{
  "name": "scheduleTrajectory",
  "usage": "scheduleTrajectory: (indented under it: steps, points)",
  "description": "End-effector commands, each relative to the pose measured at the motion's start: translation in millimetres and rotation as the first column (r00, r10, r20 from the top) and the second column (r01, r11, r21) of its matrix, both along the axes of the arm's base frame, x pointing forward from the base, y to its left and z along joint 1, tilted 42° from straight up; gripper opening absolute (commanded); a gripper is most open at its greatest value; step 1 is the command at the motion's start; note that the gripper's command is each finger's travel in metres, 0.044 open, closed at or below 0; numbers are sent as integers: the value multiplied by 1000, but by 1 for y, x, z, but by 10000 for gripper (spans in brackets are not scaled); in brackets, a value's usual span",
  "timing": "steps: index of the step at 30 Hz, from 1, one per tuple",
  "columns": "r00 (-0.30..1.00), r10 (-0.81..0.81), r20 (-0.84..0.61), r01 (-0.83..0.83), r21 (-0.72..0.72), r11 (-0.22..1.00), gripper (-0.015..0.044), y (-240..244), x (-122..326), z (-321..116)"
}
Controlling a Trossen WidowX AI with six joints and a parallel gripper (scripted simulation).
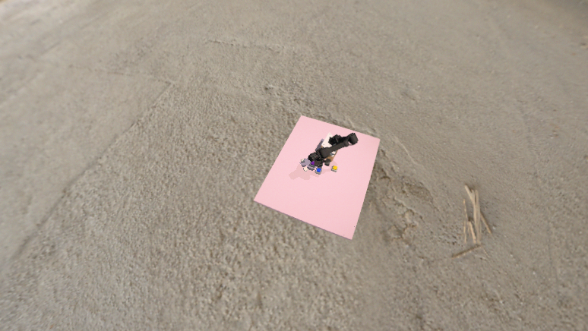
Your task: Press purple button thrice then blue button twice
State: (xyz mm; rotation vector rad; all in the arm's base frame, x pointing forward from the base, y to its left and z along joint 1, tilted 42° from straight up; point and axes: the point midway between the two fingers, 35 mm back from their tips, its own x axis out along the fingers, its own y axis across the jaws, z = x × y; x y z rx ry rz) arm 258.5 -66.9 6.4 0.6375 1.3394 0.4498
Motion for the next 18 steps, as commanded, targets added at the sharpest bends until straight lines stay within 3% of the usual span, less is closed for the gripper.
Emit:
scheduleTrajectory:
  steps: [1, 5, 18]
  points:
    - [1000, -9, -15, 9, 11, 1000, 20, 10, 4, -6]
    - [1000, -8, -14, 9, 14, 1000, 20, 43, 12, -42]
    - [1000, -8, -14, 9, 14, 1000, 20, 52, 15, -53]
